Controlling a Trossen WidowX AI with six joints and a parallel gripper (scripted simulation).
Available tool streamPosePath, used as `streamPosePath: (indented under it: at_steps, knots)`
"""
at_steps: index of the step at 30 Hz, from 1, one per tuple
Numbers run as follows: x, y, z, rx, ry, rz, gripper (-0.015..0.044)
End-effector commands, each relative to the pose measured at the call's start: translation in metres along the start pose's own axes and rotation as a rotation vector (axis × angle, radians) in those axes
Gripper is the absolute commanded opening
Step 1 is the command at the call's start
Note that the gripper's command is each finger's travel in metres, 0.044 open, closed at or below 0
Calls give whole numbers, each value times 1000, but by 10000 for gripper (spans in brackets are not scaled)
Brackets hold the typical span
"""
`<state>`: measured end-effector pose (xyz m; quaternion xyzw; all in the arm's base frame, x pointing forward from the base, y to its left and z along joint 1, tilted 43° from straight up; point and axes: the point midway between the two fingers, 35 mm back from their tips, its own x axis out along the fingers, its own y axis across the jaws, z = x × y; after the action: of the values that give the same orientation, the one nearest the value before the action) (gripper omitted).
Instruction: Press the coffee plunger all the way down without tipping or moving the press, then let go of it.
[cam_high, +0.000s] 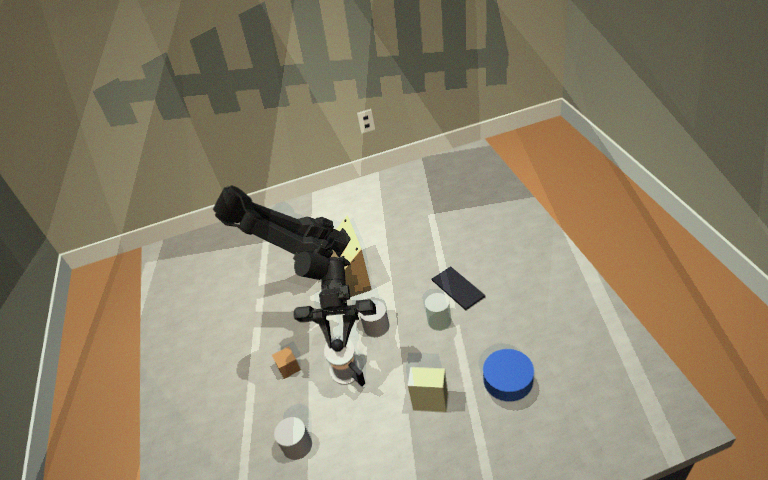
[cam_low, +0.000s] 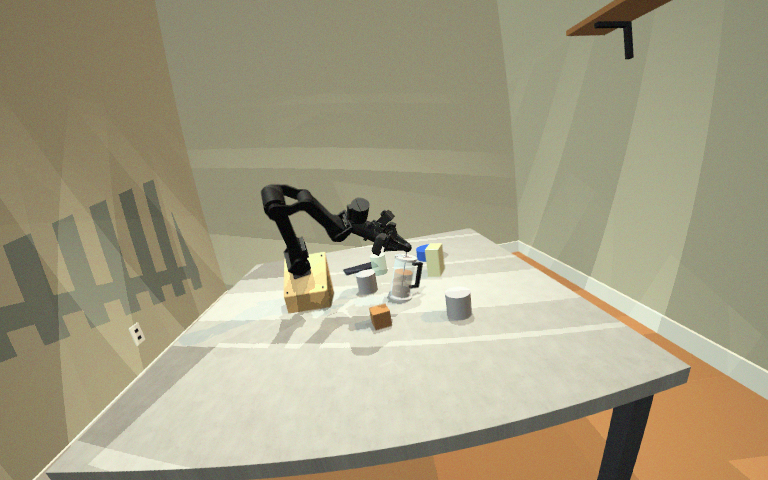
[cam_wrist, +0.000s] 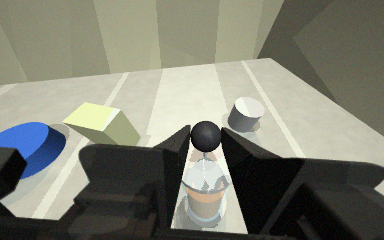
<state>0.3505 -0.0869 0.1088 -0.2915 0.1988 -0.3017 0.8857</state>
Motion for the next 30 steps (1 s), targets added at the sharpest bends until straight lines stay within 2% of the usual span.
streamPosePath:
  at_steps: [1, 26, 30]
  knots:
    - [2, 0, -4, -12, 16, -2, 123]
    - [2, 0, 0, -2, 3, -1, 123]
    - [2, 0, 0, -2, 3, -1, 228]
